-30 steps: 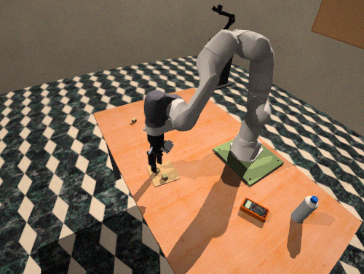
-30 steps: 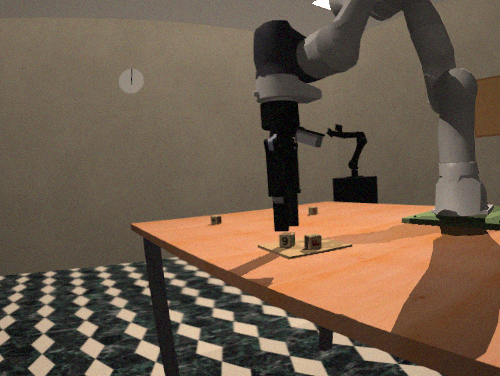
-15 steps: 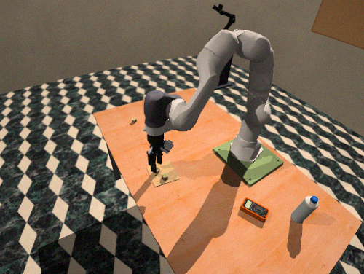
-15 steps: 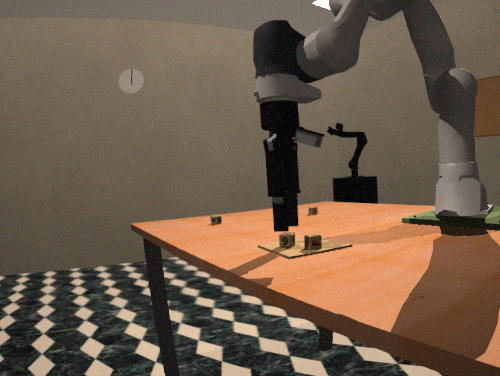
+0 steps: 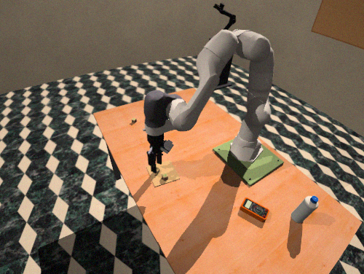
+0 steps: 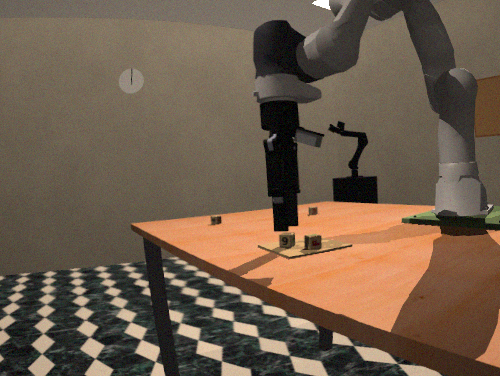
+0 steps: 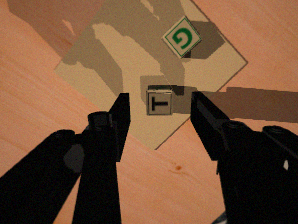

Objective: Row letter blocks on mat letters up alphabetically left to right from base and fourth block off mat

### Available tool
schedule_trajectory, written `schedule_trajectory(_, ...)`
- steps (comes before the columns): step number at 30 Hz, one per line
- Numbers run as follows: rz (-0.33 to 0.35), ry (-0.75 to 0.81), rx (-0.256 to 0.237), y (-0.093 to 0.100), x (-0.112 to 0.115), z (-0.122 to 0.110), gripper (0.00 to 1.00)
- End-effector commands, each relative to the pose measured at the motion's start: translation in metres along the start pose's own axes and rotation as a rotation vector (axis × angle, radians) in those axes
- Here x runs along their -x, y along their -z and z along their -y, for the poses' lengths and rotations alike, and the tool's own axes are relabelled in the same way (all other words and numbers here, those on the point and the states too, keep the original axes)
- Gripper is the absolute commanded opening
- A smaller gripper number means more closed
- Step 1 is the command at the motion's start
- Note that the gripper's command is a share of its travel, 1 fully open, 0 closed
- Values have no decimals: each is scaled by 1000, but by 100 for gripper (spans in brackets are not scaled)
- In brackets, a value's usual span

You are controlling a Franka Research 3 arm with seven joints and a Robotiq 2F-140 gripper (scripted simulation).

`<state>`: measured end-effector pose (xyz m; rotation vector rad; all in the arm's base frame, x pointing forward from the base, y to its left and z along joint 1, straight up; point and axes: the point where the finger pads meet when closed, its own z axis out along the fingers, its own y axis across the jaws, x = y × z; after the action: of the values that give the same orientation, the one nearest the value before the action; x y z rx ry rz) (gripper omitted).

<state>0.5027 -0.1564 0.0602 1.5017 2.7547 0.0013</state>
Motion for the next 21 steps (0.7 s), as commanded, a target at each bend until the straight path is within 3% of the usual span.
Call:
schedule_trajectory(1,3,-3,1,0,1,-1,43)
schedule_trajectory(21,3,-3,1,-1,1,-1,43)
